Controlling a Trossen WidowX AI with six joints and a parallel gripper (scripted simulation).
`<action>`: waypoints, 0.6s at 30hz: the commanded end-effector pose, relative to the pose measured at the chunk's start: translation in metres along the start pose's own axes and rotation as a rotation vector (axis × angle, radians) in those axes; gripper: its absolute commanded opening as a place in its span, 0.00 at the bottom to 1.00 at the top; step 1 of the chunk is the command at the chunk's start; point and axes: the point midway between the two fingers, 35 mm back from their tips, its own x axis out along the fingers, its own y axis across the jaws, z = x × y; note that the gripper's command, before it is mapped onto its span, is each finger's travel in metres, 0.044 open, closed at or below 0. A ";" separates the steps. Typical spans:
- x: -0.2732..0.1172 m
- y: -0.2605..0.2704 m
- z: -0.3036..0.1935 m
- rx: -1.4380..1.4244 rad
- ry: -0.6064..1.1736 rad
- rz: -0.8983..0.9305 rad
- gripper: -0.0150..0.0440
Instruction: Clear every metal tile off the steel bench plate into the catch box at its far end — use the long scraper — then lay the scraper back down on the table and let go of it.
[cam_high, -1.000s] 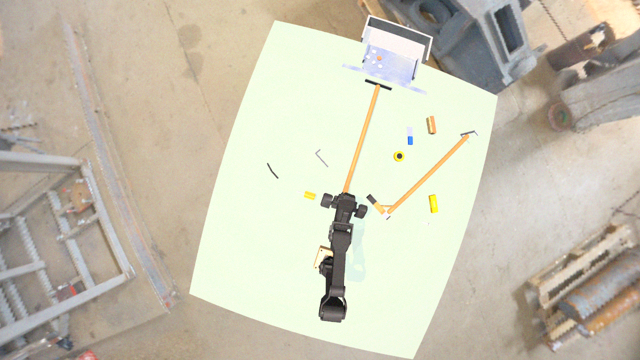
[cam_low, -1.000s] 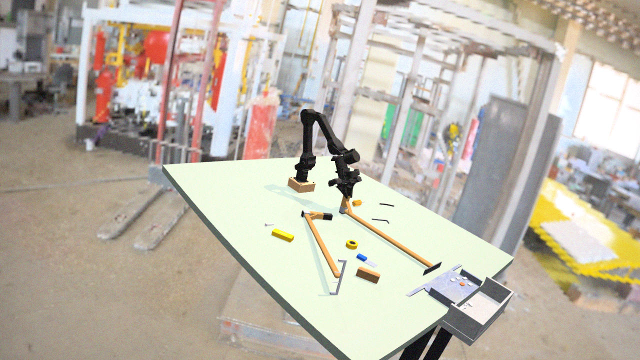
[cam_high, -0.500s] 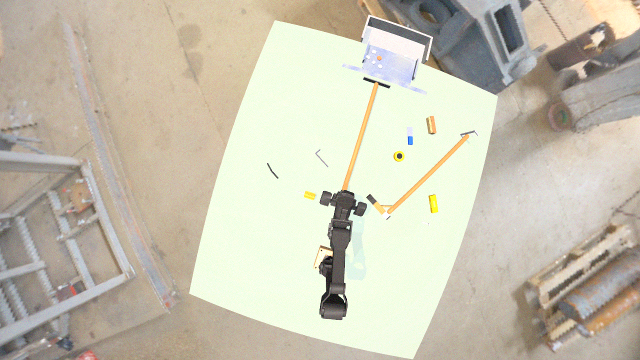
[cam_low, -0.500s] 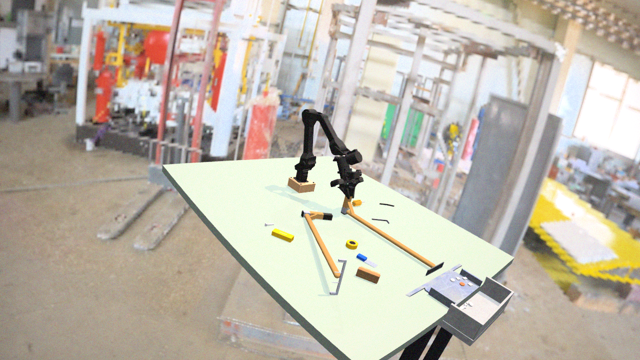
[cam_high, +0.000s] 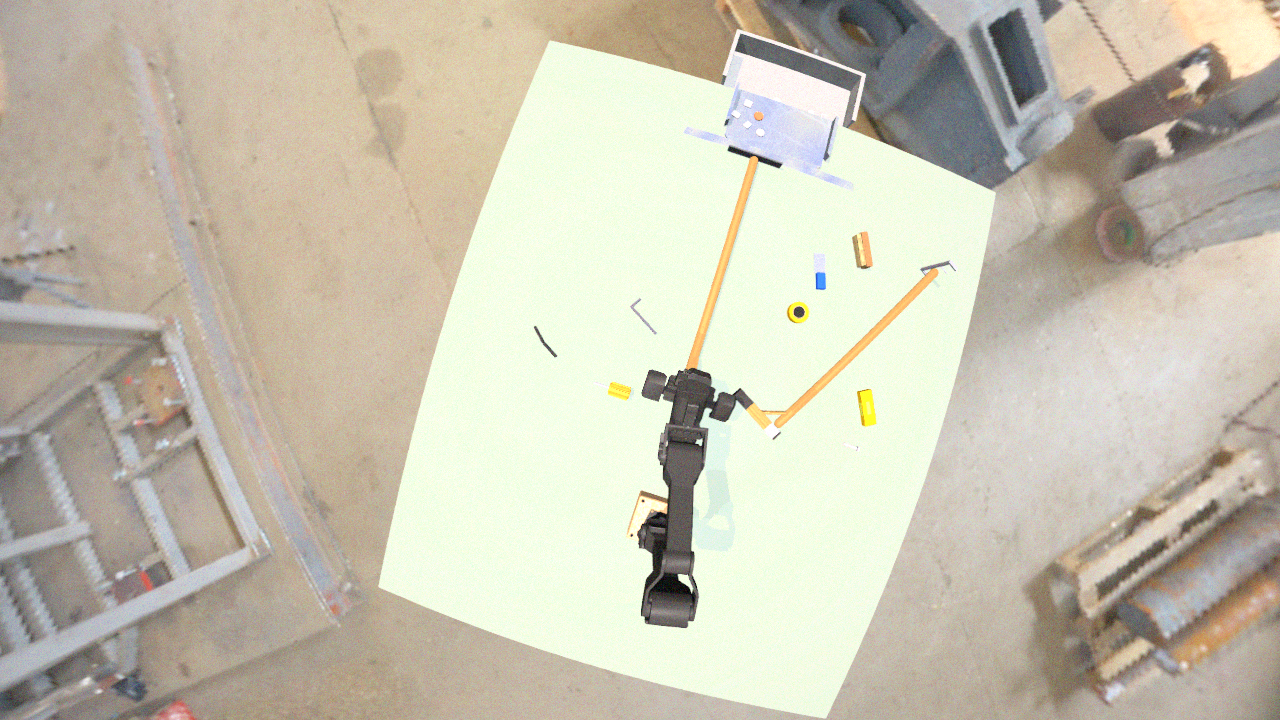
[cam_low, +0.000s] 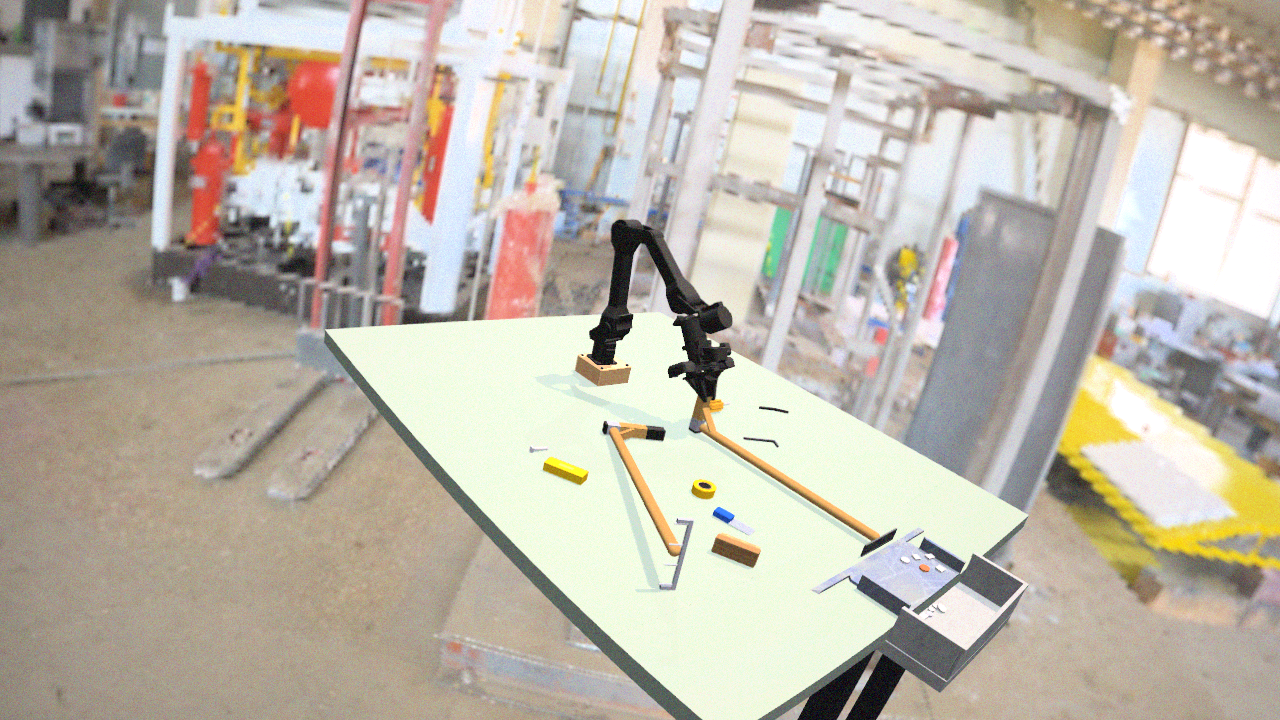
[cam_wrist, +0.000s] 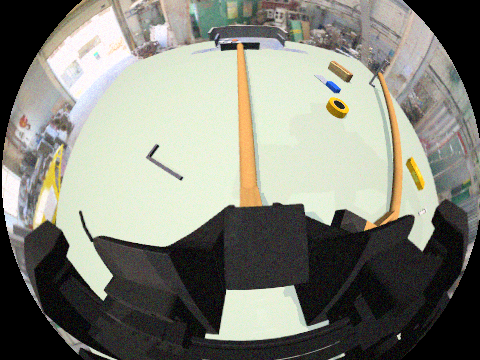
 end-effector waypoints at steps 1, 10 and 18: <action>0.002 0.002 0.010 -0.003 -0.017 0.007 0.25; 0.011 0.002 0.021 -0.004 -0.018 0.008 0.25; 0.016 0.002 0.029 -0.004 -0.019 0.008 0.25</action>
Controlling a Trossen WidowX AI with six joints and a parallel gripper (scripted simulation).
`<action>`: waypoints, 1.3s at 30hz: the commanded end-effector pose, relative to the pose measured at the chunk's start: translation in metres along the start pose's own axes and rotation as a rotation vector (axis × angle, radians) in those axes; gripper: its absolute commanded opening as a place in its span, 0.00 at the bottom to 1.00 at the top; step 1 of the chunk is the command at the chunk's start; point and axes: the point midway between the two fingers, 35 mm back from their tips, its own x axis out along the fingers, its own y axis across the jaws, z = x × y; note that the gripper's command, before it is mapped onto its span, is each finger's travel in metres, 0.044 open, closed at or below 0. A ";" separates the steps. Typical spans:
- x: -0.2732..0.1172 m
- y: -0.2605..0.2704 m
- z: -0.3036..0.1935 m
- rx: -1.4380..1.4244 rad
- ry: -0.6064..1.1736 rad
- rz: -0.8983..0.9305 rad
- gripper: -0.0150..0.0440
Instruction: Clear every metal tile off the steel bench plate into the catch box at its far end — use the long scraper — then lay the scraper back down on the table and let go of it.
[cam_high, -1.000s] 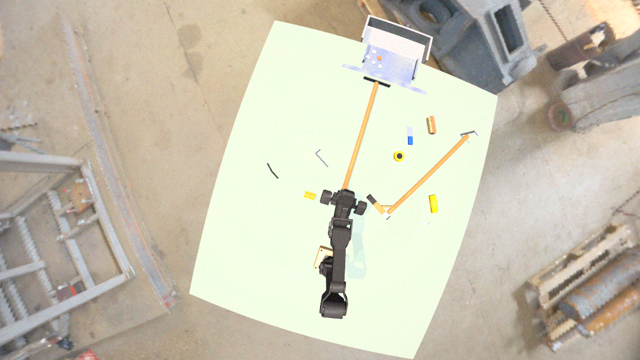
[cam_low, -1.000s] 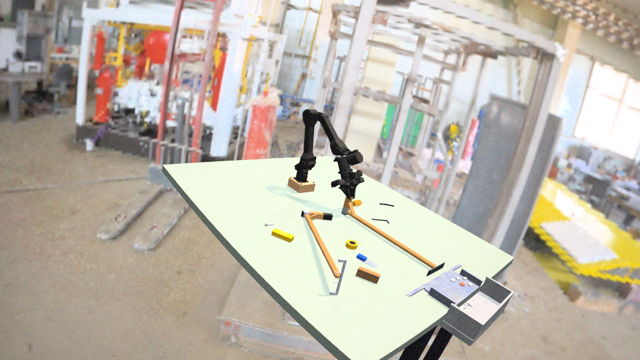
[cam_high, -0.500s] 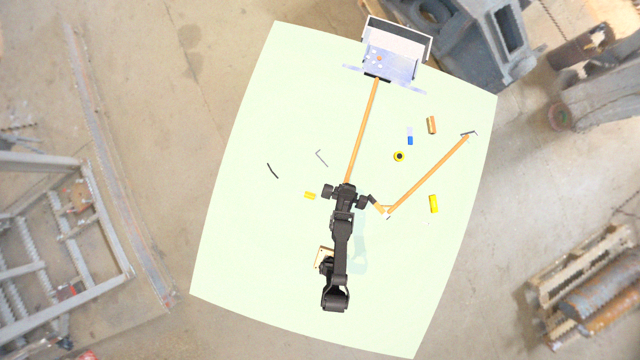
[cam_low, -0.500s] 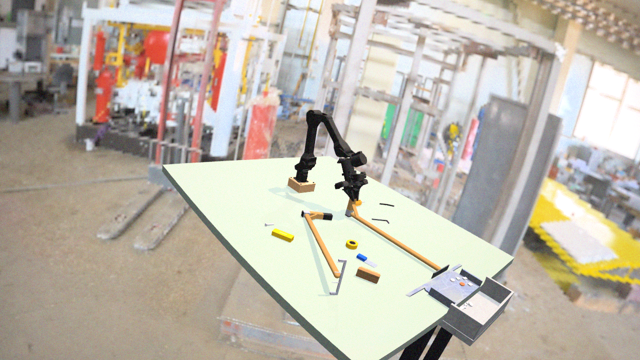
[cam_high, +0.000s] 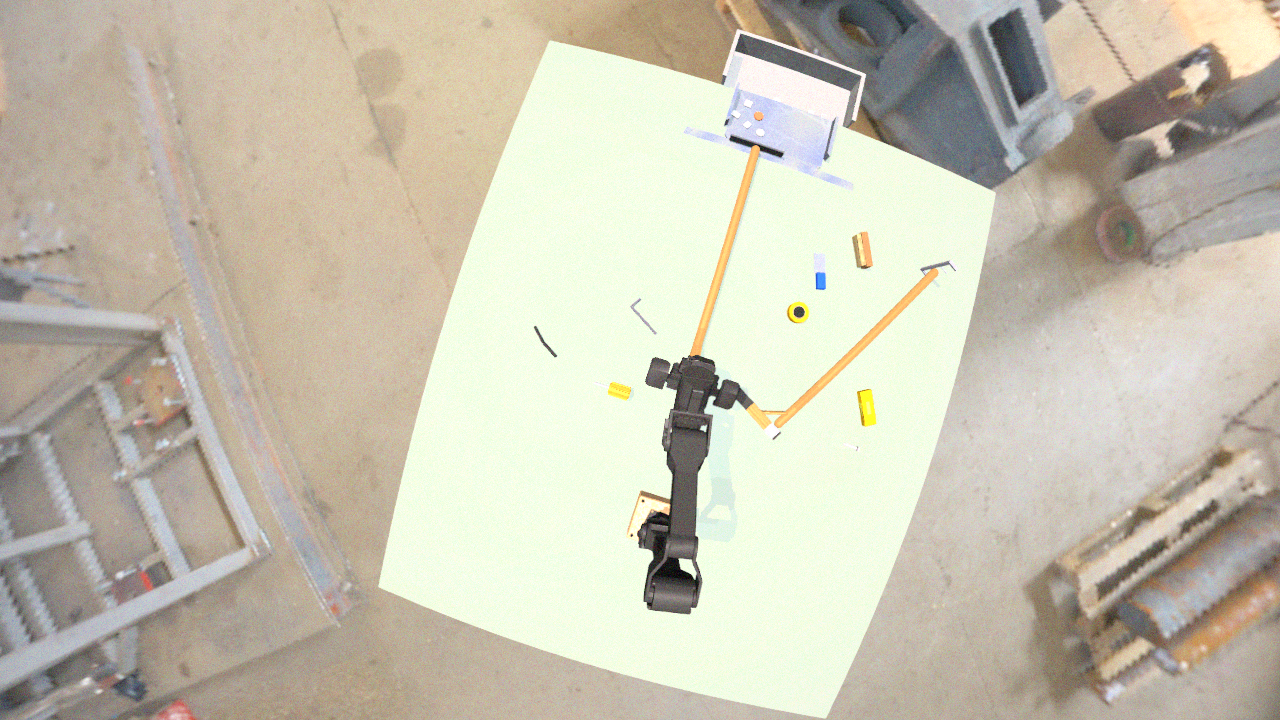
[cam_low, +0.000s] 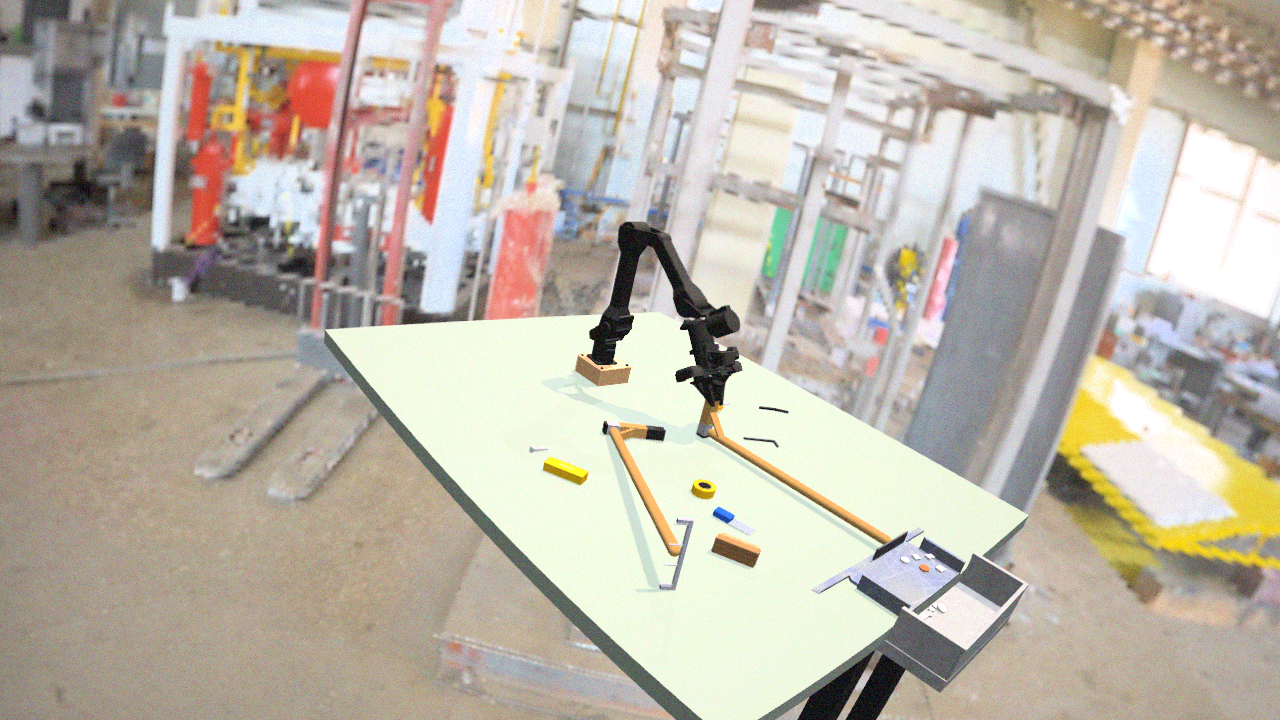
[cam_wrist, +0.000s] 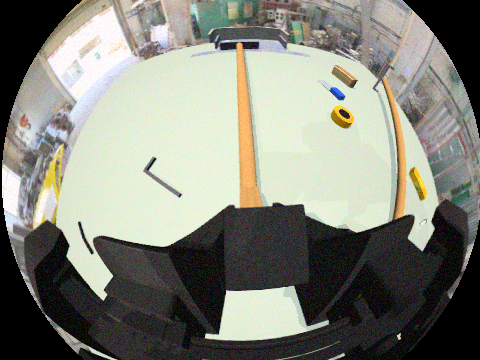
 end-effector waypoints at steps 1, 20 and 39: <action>0.002 0.002 0.009 -0.002 -0.014 0.007 0.25; 0.022 0.008 0.036 -0.002 -0.017 0.008 0.25; 0.035 0.009 0.060 -0.002 -0.019 0.008 0.25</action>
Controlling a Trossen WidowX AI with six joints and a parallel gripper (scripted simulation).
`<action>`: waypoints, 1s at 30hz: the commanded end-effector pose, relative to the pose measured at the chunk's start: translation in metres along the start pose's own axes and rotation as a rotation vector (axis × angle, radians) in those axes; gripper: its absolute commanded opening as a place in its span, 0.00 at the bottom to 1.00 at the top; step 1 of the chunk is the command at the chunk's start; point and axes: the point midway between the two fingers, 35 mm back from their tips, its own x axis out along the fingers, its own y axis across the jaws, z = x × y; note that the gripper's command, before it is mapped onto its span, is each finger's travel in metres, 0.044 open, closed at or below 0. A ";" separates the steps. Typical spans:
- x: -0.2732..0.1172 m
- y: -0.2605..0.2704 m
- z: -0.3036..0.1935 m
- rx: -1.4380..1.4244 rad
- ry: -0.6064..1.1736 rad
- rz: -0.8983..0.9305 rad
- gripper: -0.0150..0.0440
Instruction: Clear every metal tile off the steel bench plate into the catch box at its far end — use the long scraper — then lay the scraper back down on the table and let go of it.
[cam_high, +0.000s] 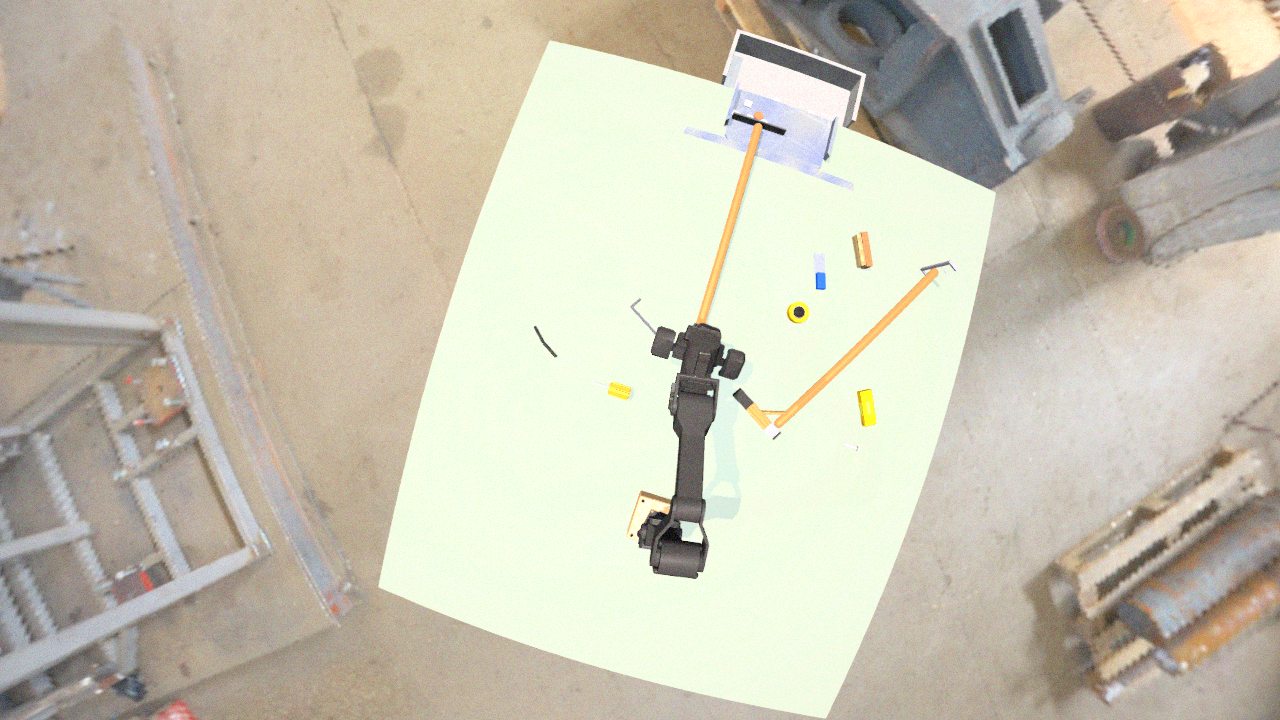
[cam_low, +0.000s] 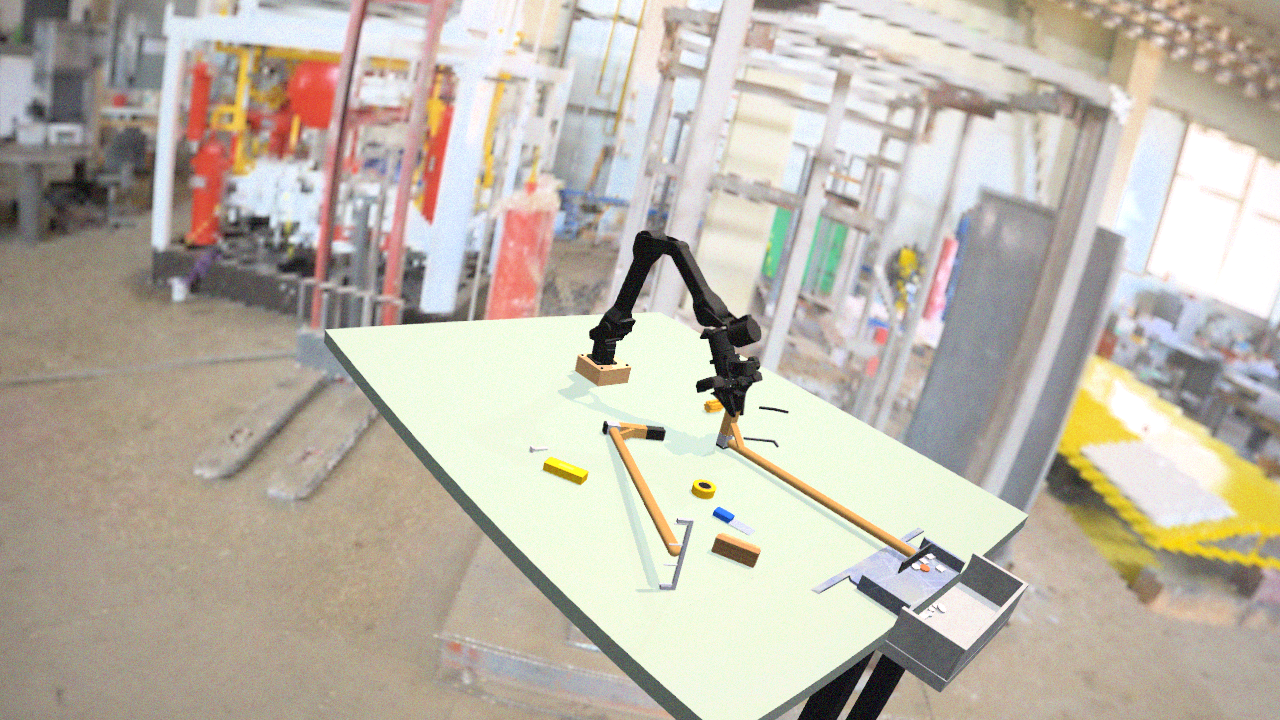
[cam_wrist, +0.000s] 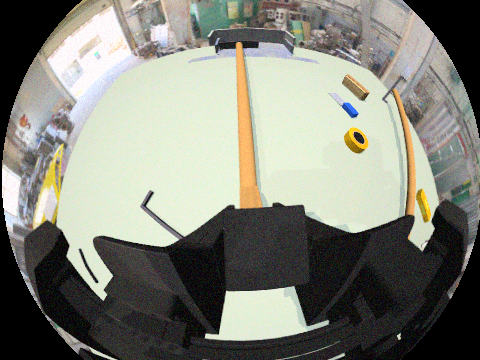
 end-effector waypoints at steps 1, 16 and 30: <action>0.001 0.001 0.010 -0.002 -0.015 0.007 0.25; 0.014 0.002 0.031 -0.002 -0.017 0.007 0.25; 0.026 0.002 0.048 -0.002 -0.019 0.007 0.25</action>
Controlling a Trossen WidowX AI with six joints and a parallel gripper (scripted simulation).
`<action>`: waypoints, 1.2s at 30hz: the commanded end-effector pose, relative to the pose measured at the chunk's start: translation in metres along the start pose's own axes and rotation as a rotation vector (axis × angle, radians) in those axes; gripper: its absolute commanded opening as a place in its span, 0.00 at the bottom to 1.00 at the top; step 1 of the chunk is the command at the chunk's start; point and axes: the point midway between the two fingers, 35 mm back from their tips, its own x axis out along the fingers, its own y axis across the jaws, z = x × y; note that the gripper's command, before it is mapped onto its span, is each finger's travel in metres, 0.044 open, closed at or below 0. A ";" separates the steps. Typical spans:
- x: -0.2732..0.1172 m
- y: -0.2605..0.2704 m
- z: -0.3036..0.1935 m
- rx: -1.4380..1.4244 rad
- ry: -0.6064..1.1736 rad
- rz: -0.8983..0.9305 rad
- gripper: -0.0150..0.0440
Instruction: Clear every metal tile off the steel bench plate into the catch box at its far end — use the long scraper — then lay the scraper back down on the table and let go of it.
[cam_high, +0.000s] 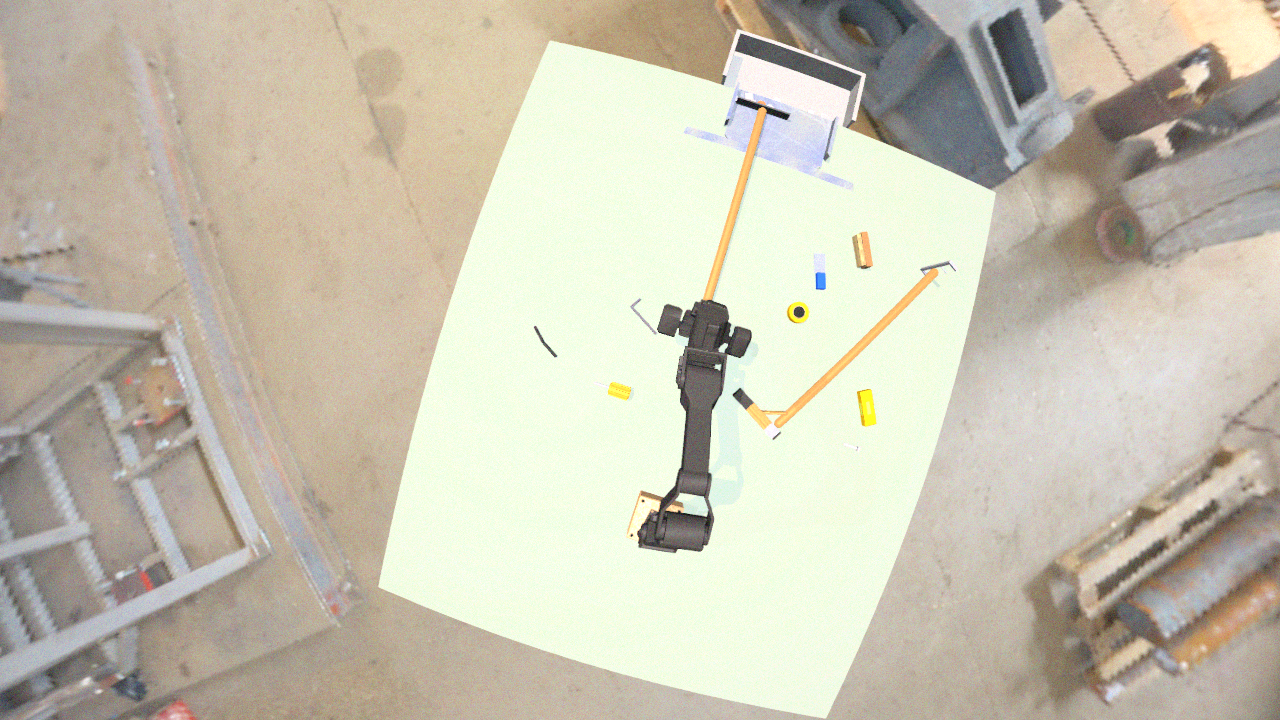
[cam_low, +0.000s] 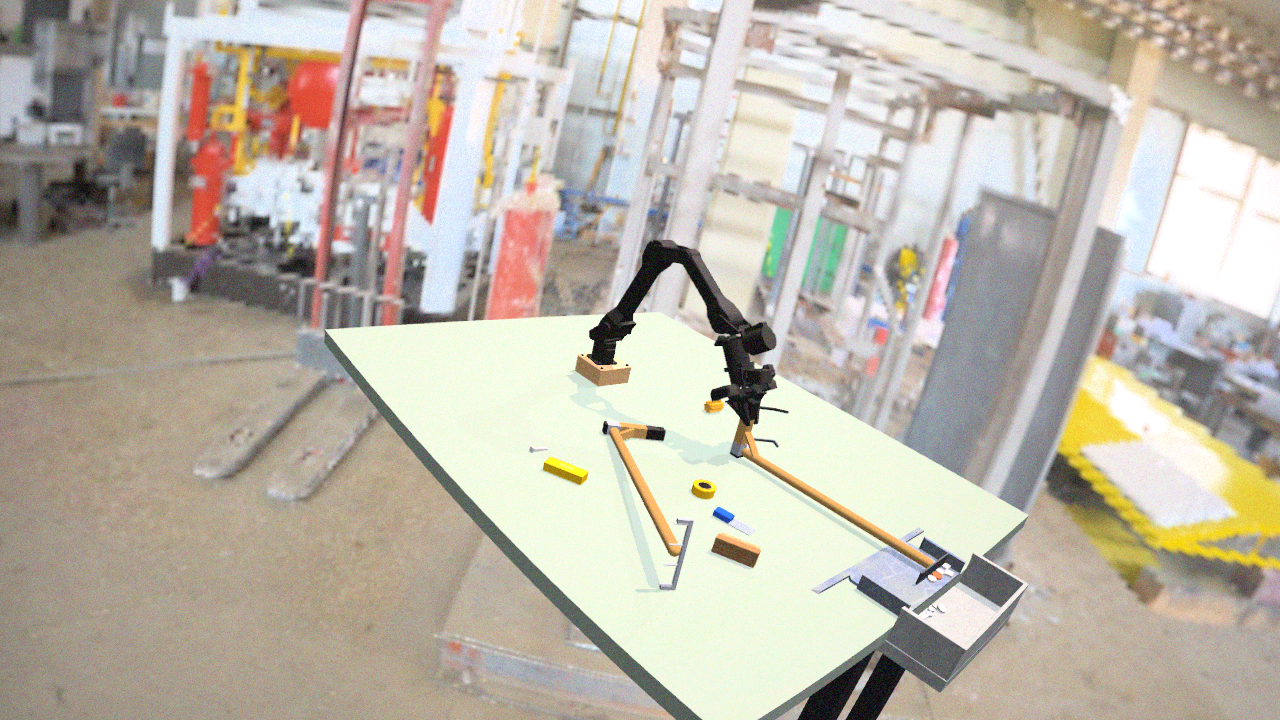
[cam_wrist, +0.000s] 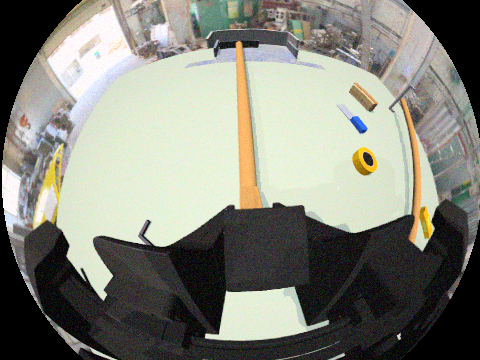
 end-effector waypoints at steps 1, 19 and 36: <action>0.000 0.001 0.011 -0.002 -0.018 0.007 0.25; 0.017 0.000 0.031 -0.002 -0.021 0.007 0.25; 0.022 -0.001 0.030 0.000 -0.007 0.001 0.25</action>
